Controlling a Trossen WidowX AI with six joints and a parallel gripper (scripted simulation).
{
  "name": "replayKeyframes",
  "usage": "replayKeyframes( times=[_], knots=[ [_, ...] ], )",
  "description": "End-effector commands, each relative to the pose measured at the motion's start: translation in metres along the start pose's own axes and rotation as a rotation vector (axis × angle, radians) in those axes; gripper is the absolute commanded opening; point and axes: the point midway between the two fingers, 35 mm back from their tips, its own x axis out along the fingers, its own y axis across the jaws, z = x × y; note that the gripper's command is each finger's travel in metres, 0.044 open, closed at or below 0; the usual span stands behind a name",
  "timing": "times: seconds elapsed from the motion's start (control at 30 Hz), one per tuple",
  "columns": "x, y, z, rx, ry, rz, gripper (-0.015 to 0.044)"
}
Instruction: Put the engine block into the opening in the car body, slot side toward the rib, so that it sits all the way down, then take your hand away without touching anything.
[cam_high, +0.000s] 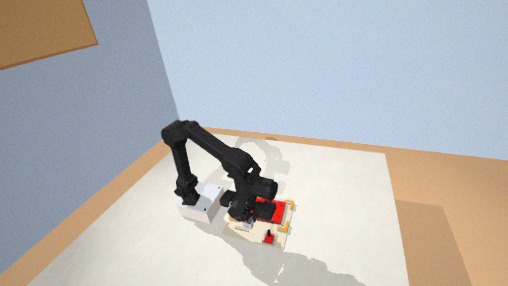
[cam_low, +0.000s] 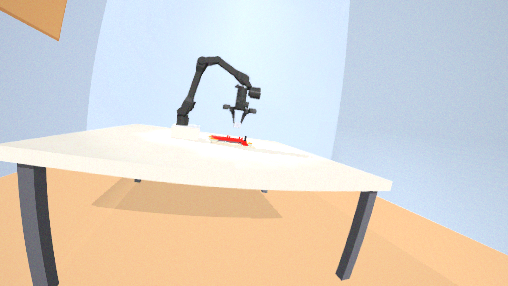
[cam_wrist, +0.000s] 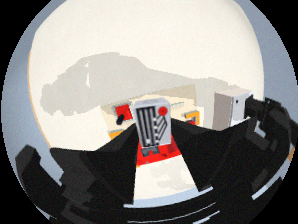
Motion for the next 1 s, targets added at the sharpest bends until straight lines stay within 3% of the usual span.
replayKeyframes(
  times=[0.0,0.97],
  knots=[
    [0.003,0.004,-0.010,-0.129,0.000,0.005,0.0000],
    [0.035,0.018,-0.093,-1.121,0.005,0.004,0.0000]
  ],
)
